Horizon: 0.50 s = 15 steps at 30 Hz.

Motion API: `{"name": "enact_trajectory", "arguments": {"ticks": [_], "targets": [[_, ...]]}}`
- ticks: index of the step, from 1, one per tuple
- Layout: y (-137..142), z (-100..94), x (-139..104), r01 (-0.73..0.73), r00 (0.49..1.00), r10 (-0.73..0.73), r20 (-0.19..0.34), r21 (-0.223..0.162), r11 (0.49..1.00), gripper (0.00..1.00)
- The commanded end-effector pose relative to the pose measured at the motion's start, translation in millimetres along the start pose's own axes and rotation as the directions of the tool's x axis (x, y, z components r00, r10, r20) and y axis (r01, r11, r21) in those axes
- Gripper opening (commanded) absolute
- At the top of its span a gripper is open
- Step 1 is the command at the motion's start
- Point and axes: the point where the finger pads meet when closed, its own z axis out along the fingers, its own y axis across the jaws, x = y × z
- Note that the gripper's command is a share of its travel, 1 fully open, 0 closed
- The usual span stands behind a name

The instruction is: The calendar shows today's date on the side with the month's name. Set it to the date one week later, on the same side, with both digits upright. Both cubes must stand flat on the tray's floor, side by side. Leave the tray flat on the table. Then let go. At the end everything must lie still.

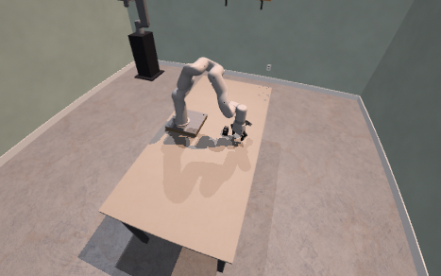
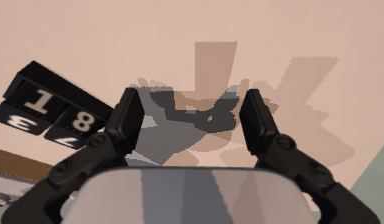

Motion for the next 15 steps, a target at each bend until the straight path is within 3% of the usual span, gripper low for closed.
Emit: {"name": "enact_trajectory", "arguments": {"ticks": [1, 9, 15], "targets": [[1, -1.4, 1, 0.0, 1.0, 0.0, -0.002, -0.003, 1.0, 1.0], [1, -2.6, 1, 0.0, 1.0, 0.0, -0.002, -0.003, 1.0, 1.0], [1, -19.0, 1, 0.0, 1.0, 0.0, -0.002, -0.003, 1.0, 1.0]]}}
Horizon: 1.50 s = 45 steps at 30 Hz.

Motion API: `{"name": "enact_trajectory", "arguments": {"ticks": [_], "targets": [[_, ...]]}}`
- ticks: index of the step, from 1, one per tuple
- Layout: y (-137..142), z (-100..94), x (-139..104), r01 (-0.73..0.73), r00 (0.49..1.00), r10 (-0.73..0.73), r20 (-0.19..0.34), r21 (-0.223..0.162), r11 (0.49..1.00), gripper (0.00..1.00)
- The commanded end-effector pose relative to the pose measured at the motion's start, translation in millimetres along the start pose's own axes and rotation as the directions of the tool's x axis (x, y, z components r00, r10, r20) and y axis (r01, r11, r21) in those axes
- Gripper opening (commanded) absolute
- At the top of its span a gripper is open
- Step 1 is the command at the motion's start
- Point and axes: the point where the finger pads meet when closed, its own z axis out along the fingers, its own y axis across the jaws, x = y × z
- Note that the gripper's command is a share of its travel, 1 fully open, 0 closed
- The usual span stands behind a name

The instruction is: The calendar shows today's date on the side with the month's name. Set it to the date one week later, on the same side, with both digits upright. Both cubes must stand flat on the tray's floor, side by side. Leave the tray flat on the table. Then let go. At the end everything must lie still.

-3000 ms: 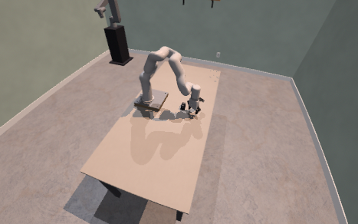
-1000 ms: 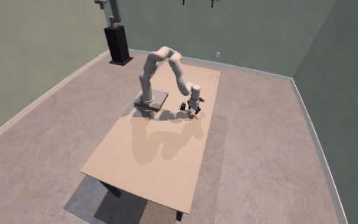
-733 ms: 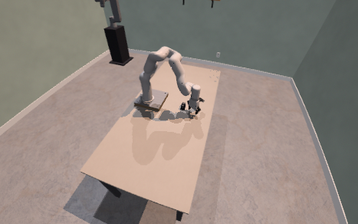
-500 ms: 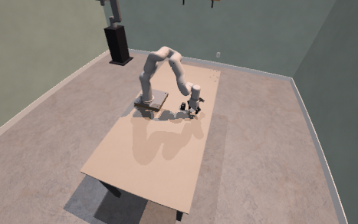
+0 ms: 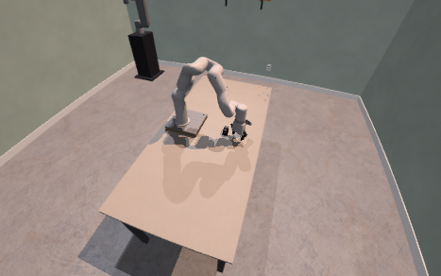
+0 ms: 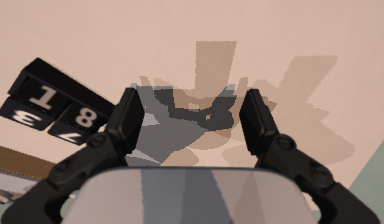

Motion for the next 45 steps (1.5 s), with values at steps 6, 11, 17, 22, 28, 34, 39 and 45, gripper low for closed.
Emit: {"name": "enact_trajectory", "arguments": {"ticks": [6, 11, 17, 22, 28, 34, 39, 45], "targets": [[1, -31.3, 1, 0.0, 1.0, 0.0, -0.002, -0.004, 1.0, 1.0], [1, -32.6, 1, 0.0, 1.0, 0.0, -0.002, -0.004, 1.0, 1.0], [-2, -32.6, -4, -0.139, 0.99, 0.139, -0.002, -0.003, 0.99, 1.0], [-14, -32.6, -17, -0.223, 0.975, 0.223, -0.003, -0.004, 0.975, 1.0], [-16, -32.5, -19, -0.232, 0.973, 0.232, -0.003, -0.004, 0.973, 1.0], [-22, -32.4, -27, -0.416, 0.909, 0.416, -0.003, -0.003, 0.909, 1.0], [-34, -32.3, -38, -0.434, 0.901, 0.434, -0.003, -0.003, 0.901, 1.0], [-35, -32.3, -40, -0.486, 0.874, 0.486, -0.003, -0.003, 0.874, 1.0]]}}
